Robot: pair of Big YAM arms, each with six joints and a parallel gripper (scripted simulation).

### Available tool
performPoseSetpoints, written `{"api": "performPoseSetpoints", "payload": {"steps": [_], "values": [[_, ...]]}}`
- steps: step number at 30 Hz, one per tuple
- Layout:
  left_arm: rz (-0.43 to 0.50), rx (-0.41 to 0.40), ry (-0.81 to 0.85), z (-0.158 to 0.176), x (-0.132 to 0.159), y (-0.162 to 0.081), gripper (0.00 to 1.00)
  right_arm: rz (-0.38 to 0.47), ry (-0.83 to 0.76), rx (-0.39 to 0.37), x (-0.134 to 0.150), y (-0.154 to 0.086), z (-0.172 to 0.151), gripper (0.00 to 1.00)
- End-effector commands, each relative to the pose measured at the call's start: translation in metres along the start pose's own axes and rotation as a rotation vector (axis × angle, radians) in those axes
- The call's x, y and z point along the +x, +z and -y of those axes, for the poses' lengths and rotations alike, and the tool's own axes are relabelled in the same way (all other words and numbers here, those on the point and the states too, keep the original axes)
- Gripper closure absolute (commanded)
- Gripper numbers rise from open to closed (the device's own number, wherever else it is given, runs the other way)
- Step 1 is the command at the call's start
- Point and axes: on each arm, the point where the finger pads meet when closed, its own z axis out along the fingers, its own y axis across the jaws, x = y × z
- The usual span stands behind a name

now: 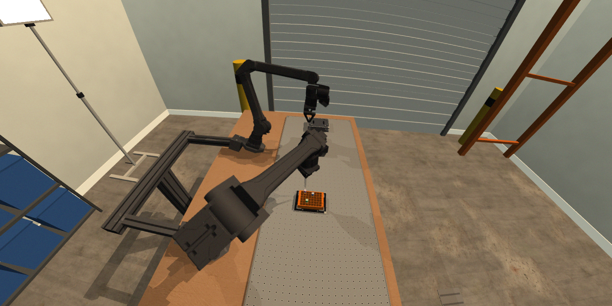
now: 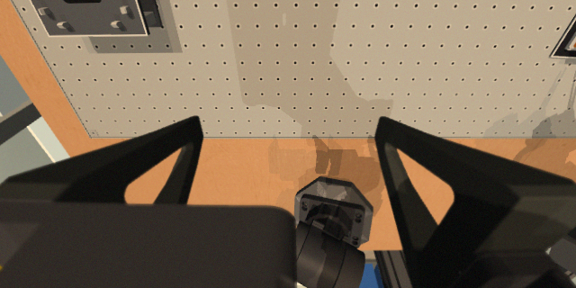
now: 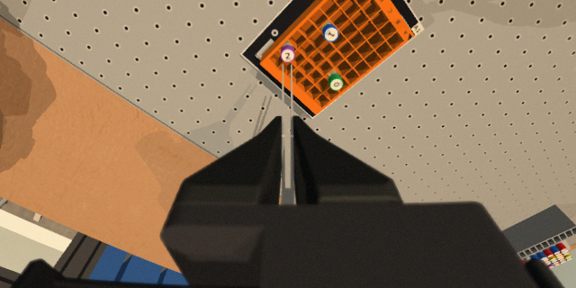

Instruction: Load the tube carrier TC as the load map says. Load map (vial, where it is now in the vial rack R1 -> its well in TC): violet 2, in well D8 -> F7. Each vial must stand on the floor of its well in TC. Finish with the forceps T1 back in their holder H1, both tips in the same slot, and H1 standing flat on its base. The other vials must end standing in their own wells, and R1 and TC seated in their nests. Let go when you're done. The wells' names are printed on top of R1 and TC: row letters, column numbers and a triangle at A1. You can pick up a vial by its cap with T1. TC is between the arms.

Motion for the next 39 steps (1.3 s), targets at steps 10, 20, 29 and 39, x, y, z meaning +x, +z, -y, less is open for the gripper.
{"api": "performPoseSetpoints", "payload": {"steps": [10,20,29,39], "values": [[0.029,0.005,-0.017,-0.002,-0.009,-0.01,0.0,0.011,0.01,0.001,-0.002,0.002,0.005,0.93],[0.029,0.005,-0.017,-0.002,-0.009,-0.01,0.0,0.012,0.003,0.001,-0.003,0.002,0.004,0.93],[0.029,0.005,-0.017,-0.002,-0.009,-0.01,0.0,0.001,0.004,0.003,-0.001,0.009,0.005,0.93],[0.029,0.005,-0.017,-0.002,-0.009,-0.01,0.0,-0.002,0.003,0.004,-0.001,0.012,0.004,0.93]]}}
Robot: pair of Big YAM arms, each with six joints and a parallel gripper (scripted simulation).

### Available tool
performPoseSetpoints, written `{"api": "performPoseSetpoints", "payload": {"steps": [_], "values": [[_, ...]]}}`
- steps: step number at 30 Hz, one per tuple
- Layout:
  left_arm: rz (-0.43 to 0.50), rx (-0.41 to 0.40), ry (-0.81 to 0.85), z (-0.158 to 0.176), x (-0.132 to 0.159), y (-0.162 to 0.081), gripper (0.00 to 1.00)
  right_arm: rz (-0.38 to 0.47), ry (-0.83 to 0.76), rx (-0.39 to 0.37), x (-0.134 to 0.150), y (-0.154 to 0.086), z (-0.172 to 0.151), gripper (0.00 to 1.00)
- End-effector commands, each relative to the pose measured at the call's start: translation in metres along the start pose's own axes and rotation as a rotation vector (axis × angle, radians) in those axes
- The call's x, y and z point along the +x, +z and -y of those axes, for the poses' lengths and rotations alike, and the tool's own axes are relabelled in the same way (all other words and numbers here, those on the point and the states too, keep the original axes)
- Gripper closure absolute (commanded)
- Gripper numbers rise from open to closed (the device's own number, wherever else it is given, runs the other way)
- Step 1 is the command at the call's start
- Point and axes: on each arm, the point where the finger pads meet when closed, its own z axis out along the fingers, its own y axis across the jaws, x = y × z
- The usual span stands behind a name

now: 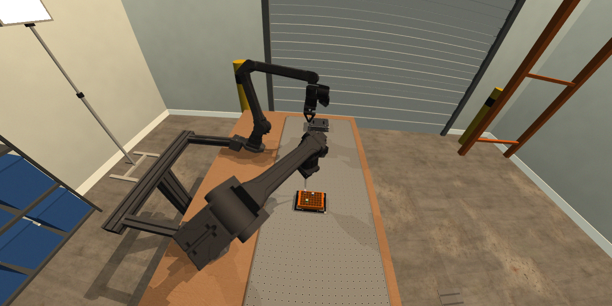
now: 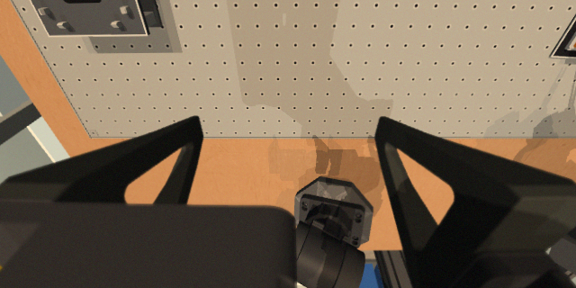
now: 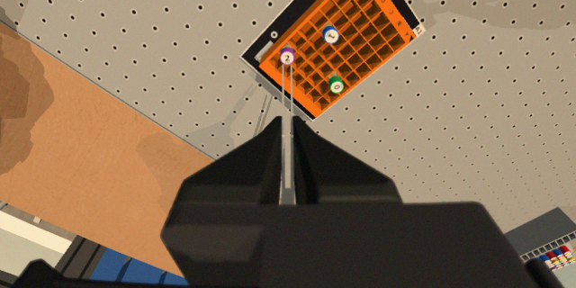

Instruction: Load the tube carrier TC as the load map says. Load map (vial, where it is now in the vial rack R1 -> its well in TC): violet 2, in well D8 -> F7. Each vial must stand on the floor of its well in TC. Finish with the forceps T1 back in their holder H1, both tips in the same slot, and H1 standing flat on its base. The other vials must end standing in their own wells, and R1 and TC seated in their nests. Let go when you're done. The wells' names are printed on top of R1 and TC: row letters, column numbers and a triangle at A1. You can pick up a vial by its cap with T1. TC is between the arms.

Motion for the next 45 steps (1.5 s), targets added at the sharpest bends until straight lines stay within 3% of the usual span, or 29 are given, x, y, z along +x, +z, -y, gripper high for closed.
{"api": "performPoseSetpoints", "payload": {"steps": [1,45], "values": [[0.029,0.005,-0.017,-0.0025,-0.0091,-0.0104,0.0,-0.007,-0.002,0.005,-0.001,0.0078,0.0031,0.93],[0.029,0.005,-0.017,-0.0025,-0.0091,-0.0104,0.0,-0.011,-0.005,0.006,-0.0003,0.0176,0.0012,0.93]]}}
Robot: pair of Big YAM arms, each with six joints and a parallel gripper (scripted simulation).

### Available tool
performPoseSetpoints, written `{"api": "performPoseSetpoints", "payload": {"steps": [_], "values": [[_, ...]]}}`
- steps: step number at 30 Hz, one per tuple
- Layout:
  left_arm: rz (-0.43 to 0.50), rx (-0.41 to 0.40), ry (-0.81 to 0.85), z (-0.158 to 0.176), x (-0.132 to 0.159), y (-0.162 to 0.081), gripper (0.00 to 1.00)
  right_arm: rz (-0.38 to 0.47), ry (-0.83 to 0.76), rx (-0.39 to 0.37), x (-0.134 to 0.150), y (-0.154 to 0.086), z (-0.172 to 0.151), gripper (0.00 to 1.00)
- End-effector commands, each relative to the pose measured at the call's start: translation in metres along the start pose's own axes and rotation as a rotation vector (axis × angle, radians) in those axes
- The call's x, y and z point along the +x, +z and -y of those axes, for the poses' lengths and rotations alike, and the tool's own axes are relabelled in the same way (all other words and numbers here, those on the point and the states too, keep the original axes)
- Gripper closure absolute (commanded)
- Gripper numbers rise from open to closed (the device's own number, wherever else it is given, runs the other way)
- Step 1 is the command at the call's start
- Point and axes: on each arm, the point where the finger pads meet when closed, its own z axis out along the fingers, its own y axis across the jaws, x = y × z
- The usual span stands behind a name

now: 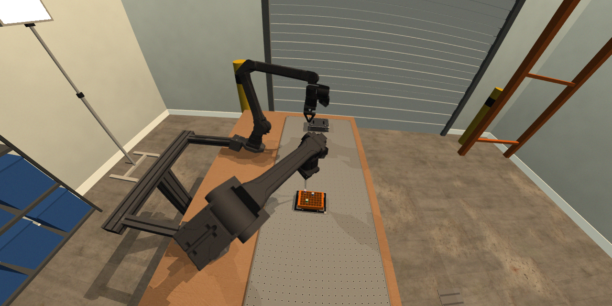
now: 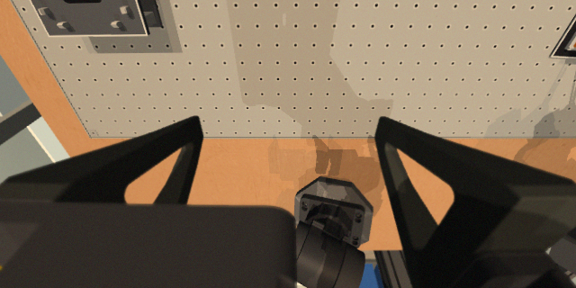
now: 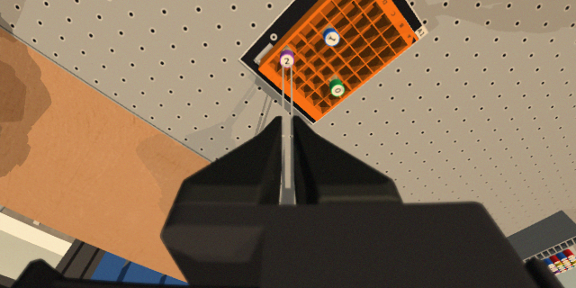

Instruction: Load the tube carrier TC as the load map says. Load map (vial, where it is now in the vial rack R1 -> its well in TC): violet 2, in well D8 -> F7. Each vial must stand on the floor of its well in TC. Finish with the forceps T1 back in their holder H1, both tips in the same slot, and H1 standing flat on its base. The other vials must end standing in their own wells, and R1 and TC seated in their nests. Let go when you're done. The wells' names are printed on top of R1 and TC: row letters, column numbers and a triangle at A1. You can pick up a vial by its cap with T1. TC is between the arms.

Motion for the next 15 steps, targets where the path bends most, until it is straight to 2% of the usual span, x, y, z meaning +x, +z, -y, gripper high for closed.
{"api": "performPoseSetpoints", "payload": {"steps": [1,15], "values": [[0.029,0.005,-0.017,-0.0025,-0.0091,-0.0104,0.0,-0.015,-0.007,0.007,-0.0003,0.0115,0.0008,0.93],[0.029,0.005,-0.017,-0.0025,-0.0091,-0.0104,0.0,-0.015,-0.004,0.006,-0.0005,0.0147,0.0014,0.93]]}}
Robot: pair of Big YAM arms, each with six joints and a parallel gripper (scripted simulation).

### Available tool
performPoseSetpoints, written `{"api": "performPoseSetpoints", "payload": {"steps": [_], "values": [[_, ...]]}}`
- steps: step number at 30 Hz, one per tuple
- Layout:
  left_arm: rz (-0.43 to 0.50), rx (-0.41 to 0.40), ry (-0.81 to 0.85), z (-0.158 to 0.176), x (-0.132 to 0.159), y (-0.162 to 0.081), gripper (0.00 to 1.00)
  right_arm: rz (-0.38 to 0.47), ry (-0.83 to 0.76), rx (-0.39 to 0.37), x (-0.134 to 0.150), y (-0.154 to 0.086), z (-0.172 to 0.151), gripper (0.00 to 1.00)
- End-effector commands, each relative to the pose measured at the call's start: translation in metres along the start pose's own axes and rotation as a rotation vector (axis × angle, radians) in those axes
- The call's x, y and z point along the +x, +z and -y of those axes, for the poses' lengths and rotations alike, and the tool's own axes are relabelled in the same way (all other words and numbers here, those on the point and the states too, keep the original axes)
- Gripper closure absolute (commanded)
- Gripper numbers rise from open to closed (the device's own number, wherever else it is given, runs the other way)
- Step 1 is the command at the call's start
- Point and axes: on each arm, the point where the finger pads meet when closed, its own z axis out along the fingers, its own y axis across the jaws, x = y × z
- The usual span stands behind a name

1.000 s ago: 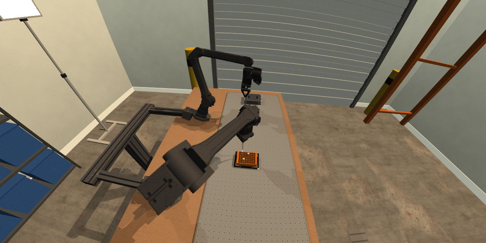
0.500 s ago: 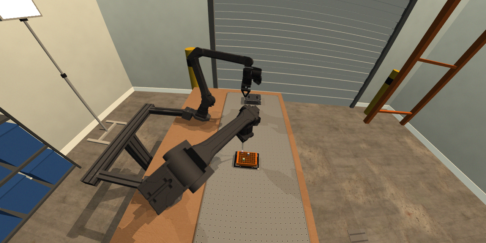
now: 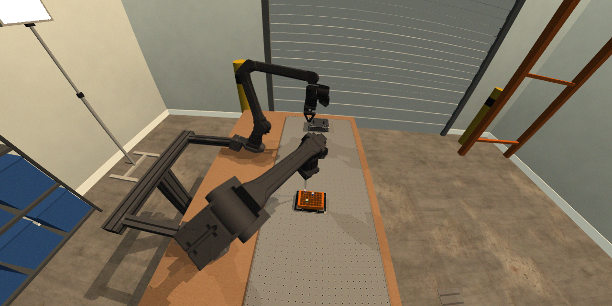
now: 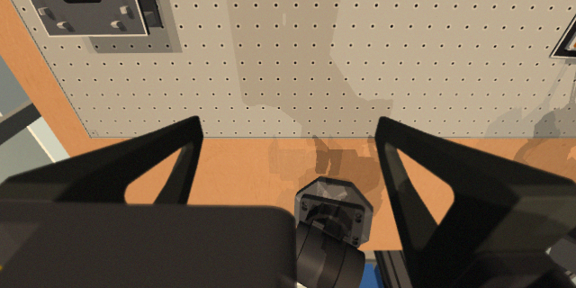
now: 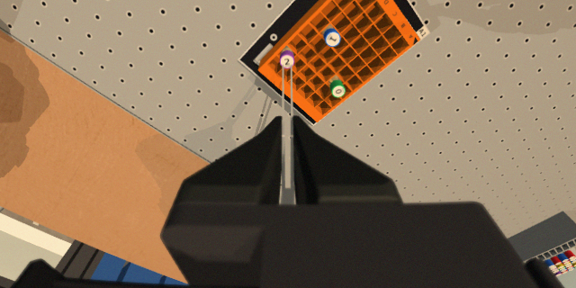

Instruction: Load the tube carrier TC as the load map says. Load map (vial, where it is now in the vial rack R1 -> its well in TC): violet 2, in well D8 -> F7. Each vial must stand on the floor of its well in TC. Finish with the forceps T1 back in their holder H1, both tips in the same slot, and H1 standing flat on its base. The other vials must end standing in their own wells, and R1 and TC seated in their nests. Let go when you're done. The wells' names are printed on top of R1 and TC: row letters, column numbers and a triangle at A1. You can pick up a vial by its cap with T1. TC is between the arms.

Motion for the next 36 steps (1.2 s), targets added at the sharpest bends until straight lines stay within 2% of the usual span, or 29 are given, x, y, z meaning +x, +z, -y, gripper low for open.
{"api": "performPoseSetpoints", "payload": {"steps": [1,36], "values": [[0.029,0.005,-0.017,-0.0025,-0.0091,-0.0104,0.0,-0.017,-0.007,0.007,-0.0002,0.0117,0.0013,0.93],[0.029,0.005,-0.017,-0.0025,-0.0091,-0.0104,0.0,-0.014,-0.004,0.006,-0.0011,0.0175,0.0018,0.93]]}}
